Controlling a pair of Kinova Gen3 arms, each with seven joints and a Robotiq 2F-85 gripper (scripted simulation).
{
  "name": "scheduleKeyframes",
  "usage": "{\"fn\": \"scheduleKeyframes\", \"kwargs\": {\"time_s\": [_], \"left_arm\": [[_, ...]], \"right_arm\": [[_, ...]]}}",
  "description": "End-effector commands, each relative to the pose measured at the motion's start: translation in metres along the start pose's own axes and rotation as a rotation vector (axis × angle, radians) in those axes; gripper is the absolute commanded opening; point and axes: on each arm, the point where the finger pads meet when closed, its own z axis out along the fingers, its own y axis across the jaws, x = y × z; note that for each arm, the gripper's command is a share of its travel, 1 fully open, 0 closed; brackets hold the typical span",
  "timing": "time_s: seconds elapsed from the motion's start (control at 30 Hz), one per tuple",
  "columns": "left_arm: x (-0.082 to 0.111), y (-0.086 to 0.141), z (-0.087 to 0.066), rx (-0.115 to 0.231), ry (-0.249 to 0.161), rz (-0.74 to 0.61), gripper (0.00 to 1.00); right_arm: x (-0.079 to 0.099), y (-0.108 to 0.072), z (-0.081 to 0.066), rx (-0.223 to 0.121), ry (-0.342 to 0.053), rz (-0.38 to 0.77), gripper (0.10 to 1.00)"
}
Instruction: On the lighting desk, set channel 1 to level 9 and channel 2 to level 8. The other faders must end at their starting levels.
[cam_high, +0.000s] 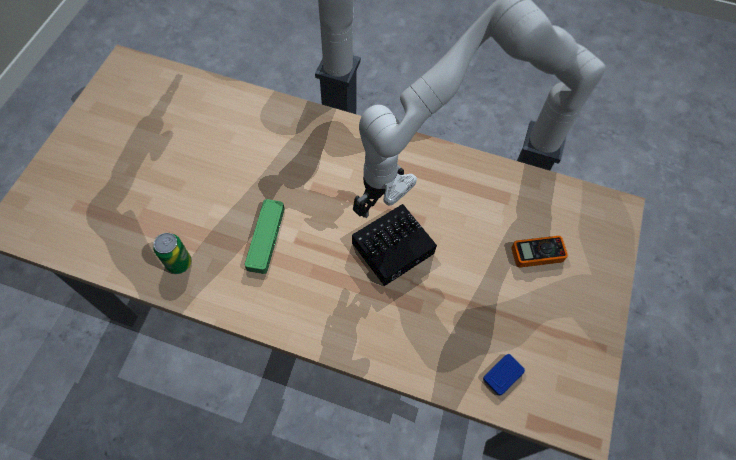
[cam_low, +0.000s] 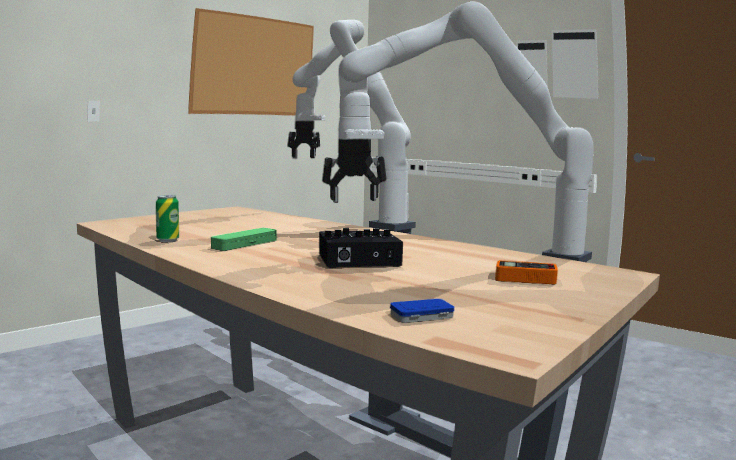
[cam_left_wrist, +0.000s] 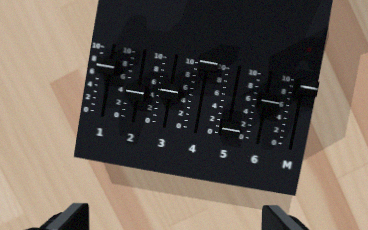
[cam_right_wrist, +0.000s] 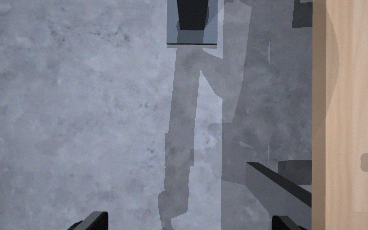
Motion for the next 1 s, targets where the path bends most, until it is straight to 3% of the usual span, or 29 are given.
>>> {"fn": "scheduleKeyframes", "kwargs": {"time_s": [0.0, 0.3, 0.37, 0.87, 0.97], "left_arm": [[0.003, 0.001, -0.003, -0.001, 0.003, -0.071, 1.000], [0.016, 0.002, -0.009, 0.000, 0.014, -0.357, 1.000], [0.016, 0.002, -0.009, 0.000, 0.014, -0.357, 1.000], [0.040, 0.005, -0.027, -0.014, 0.026, -0.971, 1.000], [0.042, 0.005, -0.028, -0.015, 0.026, -1.015, 1.000]], "right_arm": [[0.000, 0.000, -0.001, 0.000, -0.002, 0.000, 1.000], [0.000, 0.000, -0.001, 0.000, -0.002, 0.000, 1.000], [0.000, 0.000, -0.001, 0.000, -0.002, 0.000, 1.000], [0.000, 0.000, -0.001, 0.000, -0.002, 0.000, 1.000], [0.000, 0.000, -0.001, 0.000, -0.002, 0.000, 1.000]]}}
